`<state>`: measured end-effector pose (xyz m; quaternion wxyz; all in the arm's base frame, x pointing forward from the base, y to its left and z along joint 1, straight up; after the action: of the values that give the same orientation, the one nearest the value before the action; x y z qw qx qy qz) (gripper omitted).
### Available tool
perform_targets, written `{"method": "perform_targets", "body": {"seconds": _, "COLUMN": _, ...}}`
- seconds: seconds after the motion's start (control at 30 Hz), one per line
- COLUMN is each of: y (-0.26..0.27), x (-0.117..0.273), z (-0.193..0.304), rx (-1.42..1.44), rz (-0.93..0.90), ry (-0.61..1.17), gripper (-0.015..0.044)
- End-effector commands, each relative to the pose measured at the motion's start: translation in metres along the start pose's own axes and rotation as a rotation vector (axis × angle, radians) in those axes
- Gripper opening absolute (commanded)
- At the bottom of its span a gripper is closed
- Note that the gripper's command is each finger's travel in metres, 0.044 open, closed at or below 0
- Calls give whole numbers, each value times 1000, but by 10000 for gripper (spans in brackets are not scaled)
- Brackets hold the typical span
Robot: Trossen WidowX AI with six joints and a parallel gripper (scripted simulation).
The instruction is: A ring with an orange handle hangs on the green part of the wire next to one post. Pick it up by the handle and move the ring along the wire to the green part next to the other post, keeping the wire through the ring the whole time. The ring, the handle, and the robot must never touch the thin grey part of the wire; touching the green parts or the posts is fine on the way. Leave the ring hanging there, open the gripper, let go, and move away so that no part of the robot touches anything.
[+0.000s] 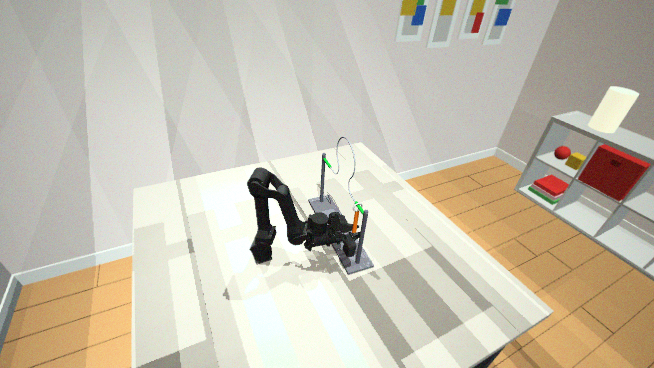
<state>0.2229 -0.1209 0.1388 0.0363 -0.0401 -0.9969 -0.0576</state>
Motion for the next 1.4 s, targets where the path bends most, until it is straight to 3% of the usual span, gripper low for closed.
{"method": "perform_targets", "body": {"seconds": 0.0, "y": 0, "x": -4, "z": -1, "rx": -1, "rz": 3, "ry": -6, "gripper": 160}}
{"method": "perform_targets", "body": {"seconds": 0.57, "y": 0, "x": -4, "z": -1, "rx": -1, "rz": 3, "ry": -6, "gripper": 160}}
{"method": "perform_targets", "body": {"seconds": 0.73, "y": 0, "x": -4, "z": 0, "rx": 2, "rz": 0, "ry": -4, "gripper": 29}}
{"method": "perform_targets", "body": {"seconds": 0.8, "y": 0, "x": -4, "z": 0, "rx": 2, "rz": 0, "ry": -4, "gripper": 15}}
{"method": "perform_targets", "body": {"seconds": 1.0, "y": 0, "x": -4, "z": 0, "rx": 2, "rz": 0, "ry": -4, "gripper": -142}}
{"method": "perform_targets", "body": {"seconds": 1.37, "y": -1, "x": -3, "z": -6, "rx": 2, "rz": 2, "ry": -4, "gripper": -150}}
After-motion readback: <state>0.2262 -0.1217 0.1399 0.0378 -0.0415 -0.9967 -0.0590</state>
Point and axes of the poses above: the point midway between the two fingers, 35 mm back from their tips, its own x axis back along the fingers, its own y axis across the jaws, z = x × y, the point moved 10 cm from there along x, back along the fingers, and after that the axes turned 7 degrees about -x, right-handed, at the moved point
